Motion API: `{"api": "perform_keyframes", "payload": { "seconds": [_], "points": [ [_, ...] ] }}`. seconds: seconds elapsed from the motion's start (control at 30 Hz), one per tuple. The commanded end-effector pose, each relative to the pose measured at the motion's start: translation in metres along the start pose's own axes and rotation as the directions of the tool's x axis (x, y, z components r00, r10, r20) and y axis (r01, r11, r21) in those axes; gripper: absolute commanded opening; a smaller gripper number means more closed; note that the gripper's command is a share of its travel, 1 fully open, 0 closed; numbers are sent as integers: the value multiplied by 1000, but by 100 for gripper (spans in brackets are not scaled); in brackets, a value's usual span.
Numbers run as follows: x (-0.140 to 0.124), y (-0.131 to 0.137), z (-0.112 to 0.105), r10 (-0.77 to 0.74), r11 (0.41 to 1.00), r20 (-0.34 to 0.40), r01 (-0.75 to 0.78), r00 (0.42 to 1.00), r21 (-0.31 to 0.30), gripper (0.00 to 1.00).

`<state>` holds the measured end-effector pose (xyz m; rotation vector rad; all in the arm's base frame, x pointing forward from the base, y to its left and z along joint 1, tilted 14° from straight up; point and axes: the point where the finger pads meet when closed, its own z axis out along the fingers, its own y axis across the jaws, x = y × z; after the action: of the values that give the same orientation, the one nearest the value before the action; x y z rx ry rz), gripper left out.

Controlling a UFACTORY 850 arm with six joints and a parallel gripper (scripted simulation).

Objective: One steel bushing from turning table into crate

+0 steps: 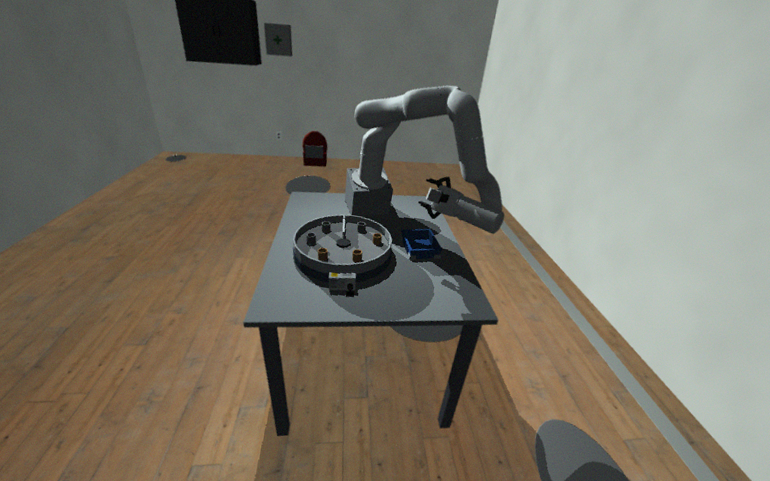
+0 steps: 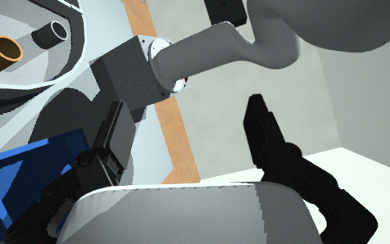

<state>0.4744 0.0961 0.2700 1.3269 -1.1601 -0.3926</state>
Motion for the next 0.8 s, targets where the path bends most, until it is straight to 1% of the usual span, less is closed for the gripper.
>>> {"api": "perform_keyframes", "payload": {
  "seconds": [0.0, 0.6, 0.7, 0.77],
  "points": [
    [0, 1, -1, 1, 1000, 1, -1, 1000, 1, 100],
    [0, 0, 0, -2, 1000, 3, 2, 1000, 2, 100],
    [0, -3, 5, -33, 999, 40, 32, 999, 7, 100],
    [0, -7, 14, -82, 997, 101, 80, 992, 20, 100]
  ]
}}
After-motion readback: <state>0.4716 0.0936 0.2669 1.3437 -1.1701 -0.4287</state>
